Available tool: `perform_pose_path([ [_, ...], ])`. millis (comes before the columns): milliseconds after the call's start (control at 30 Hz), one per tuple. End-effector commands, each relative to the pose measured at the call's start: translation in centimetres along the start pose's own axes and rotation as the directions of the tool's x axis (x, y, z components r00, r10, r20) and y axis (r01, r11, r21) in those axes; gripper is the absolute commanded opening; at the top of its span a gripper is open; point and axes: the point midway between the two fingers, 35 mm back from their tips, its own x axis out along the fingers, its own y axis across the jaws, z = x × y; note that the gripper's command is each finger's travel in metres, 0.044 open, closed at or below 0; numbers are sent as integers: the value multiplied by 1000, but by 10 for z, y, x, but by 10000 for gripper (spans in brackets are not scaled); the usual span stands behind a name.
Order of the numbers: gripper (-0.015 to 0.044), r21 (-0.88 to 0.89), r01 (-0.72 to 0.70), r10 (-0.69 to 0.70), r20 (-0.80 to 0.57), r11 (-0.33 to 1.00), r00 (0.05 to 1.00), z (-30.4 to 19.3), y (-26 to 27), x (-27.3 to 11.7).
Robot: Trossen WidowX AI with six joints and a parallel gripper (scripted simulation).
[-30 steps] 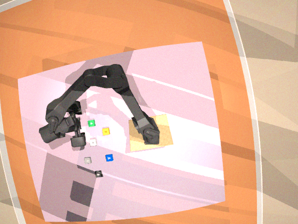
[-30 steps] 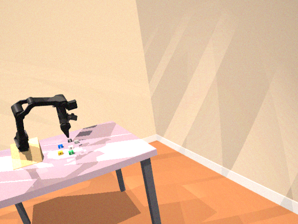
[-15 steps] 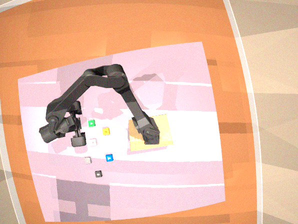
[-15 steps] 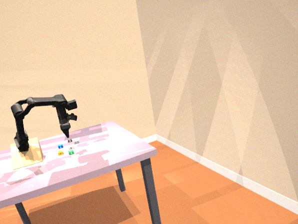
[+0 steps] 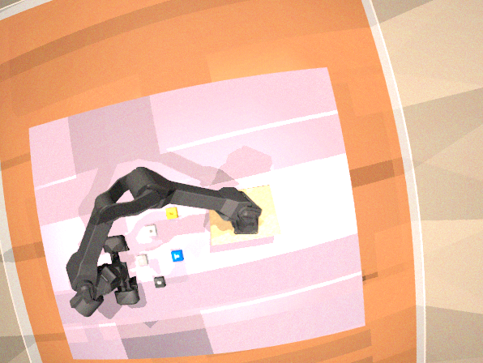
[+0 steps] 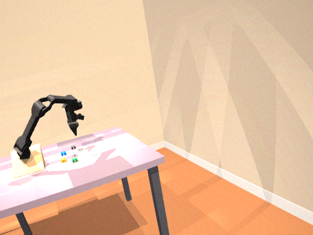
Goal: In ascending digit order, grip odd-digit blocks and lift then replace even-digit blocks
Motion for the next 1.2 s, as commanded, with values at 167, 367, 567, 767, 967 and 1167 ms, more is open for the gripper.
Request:
perform_pose_path([
  [167,400,16,-4,4,1,1000,1000,0,23,0],
  [367,400,16,-3,3,2,1000,1000,2,24,58],
  [567,400,17,0,0,2,1000,1000,0,22,81],
  [767,400,17,0,0,2,1000,1000,0,22,82],
  [967,400,17,0,0,2,1000,1000,1,23,91],
  [1167,400,17,0,0,2,1000,1000,1,22,101],
])
